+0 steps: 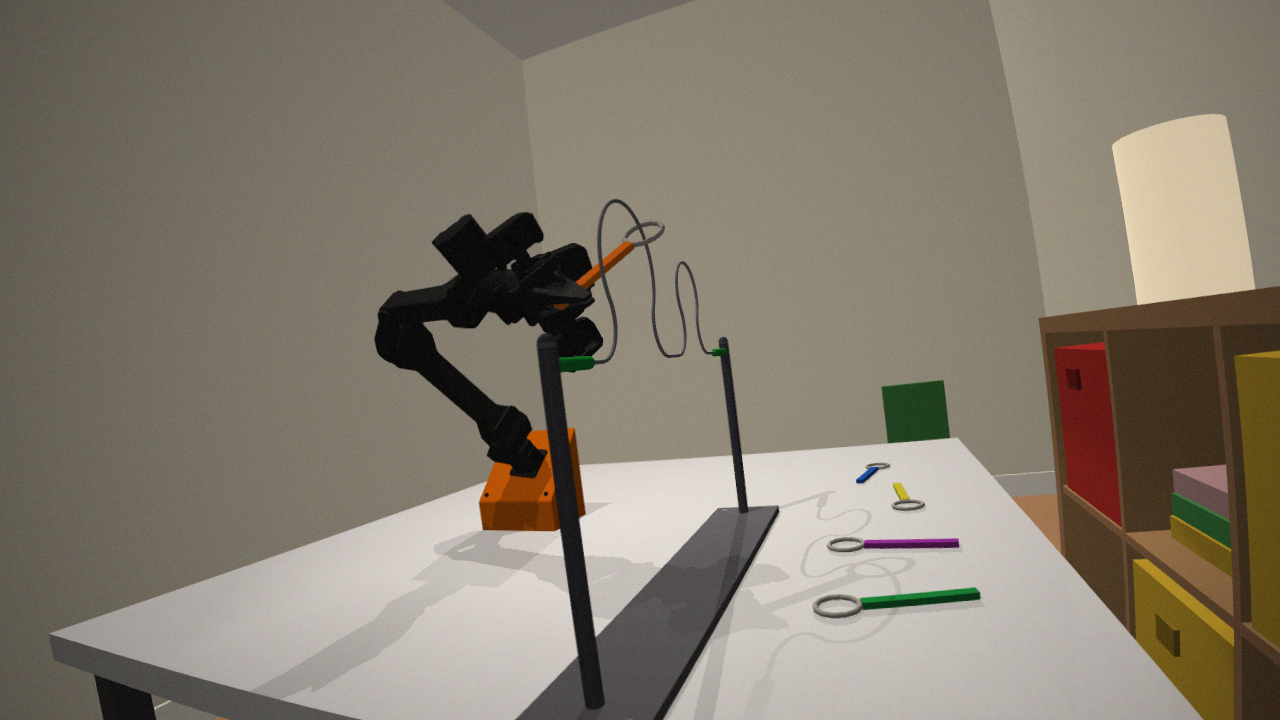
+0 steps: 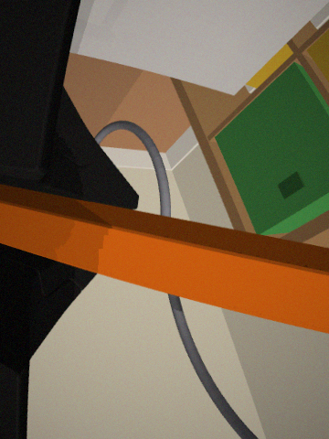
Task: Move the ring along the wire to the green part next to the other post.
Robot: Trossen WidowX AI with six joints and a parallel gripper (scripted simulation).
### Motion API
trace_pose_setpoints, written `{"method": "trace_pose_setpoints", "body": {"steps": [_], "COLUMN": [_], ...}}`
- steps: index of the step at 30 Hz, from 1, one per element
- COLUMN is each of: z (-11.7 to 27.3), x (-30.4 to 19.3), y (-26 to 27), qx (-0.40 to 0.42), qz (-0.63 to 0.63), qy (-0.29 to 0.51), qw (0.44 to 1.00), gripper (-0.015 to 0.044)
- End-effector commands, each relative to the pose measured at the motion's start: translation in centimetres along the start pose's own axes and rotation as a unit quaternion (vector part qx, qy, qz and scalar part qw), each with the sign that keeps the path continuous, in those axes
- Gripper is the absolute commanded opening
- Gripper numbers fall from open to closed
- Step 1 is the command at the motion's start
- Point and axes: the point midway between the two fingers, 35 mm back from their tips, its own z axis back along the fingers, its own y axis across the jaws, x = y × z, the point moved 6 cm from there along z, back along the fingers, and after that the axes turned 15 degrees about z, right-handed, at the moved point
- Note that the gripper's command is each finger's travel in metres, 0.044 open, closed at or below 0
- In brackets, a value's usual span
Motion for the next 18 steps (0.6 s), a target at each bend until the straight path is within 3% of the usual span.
{"method": "trace_pose_setpoints", "body": {"steps": [1,18], "z": [0.12,0.03], "x": [-0.02,-0.19], "y": [0.02,-0.2], "qx": [-0.018,-0.079], "qz": [0.029,0.129], "qy": [-0.001,0.002], "qw": [0.999,0.988], "gripper": [-0.015,-0.015]}}
